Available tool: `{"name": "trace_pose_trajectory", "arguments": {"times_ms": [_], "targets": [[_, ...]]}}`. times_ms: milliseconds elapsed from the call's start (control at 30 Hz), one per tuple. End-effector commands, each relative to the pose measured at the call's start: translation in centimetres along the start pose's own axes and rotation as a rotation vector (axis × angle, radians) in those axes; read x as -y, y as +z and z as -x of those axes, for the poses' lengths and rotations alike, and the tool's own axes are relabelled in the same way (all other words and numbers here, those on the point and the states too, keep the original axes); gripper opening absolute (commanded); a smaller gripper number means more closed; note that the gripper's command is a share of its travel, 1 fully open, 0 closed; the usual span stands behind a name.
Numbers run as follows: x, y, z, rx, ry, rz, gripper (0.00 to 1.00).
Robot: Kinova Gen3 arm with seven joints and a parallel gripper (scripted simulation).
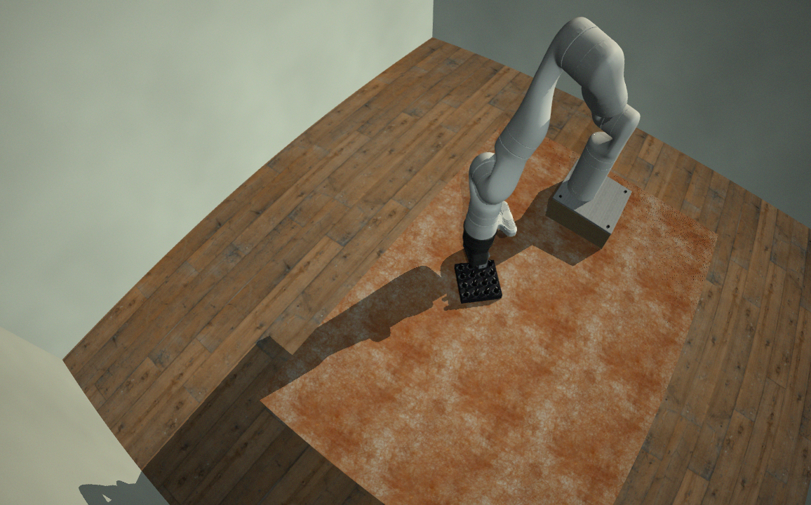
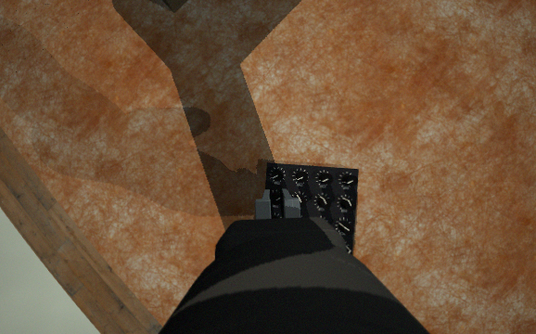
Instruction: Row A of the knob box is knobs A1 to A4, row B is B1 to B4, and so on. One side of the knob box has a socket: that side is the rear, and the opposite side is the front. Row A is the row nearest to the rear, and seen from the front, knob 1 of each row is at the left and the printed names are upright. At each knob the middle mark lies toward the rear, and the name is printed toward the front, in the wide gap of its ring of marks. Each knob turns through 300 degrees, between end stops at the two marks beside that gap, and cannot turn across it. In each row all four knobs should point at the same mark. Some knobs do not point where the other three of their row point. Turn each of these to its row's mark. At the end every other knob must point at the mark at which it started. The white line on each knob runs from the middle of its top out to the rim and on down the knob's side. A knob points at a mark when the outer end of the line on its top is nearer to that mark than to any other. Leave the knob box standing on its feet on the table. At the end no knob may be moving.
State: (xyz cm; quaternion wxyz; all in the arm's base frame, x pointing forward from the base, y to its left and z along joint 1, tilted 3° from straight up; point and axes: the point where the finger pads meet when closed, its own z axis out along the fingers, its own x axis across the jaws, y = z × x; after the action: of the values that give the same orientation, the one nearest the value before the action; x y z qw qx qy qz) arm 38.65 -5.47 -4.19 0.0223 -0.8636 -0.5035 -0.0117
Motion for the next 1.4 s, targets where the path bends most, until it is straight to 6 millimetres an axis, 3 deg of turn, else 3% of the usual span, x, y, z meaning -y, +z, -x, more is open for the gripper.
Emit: {"name": "trace_pose_trajectory", "arguments": {"times_ms": [0, 700, 1367], "targets": [[-0.06, -0.06, -0.02, -0.002, -0.025, 0.001, 0.3], [-0.06, -0.06, -0.02, -0.002, -0.364, 0.002, 0.3], [-0.06, -0.06, -0.02, -0.001, -0.841, 0.002, 0.3]]}}
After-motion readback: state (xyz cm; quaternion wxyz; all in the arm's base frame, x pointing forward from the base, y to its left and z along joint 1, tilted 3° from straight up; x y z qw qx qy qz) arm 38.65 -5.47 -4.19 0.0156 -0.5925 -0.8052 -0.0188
